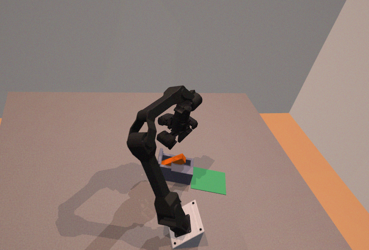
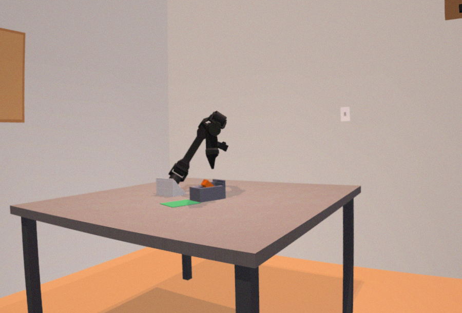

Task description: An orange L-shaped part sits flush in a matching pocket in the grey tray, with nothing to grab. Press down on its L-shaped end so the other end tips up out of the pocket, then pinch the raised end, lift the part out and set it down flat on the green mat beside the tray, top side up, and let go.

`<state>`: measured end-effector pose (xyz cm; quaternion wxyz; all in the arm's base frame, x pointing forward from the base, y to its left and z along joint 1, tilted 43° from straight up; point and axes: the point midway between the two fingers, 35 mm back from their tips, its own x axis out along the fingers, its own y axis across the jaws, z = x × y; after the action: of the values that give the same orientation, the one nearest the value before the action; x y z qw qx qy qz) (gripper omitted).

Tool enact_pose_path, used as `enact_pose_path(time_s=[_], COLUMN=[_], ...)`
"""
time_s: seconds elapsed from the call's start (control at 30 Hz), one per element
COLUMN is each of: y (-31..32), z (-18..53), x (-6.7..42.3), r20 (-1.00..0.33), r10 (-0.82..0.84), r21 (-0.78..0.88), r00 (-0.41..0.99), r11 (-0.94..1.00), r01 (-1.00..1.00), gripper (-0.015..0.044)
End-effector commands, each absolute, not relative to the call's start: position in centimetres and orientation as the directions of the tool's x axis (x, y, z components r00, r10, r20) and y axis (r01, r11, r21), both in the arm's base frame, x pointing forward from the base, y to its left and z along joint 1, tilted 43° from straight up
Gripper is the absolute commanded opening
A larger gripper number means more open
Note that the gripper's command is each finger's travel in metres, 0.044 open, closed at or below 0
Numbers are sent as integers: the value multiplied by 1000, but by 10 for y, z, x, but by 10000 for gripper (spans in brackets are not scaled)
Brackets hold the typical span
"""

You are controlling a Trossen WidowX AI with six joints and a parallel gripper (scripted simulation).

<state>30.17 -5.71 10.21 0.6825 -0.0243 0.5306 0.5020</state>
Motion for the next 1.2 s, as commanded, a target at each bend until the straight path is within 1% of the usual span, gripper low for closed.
enact_pose_path(time_s=[0.0,0.4,0.67,1.17], y=[-81,-80,-61,-48], z=[77,77,55,41], x=[298,298,296,295], r20=[-745,-745,-745,-745], r10=[661,661,662,662], r21=[175,175,175,174], r00=[-86,-86,-85,-85], r11=[70,70,70,70], r01=[-982,-982,-982,-982], gripper=[280,280,280,280])
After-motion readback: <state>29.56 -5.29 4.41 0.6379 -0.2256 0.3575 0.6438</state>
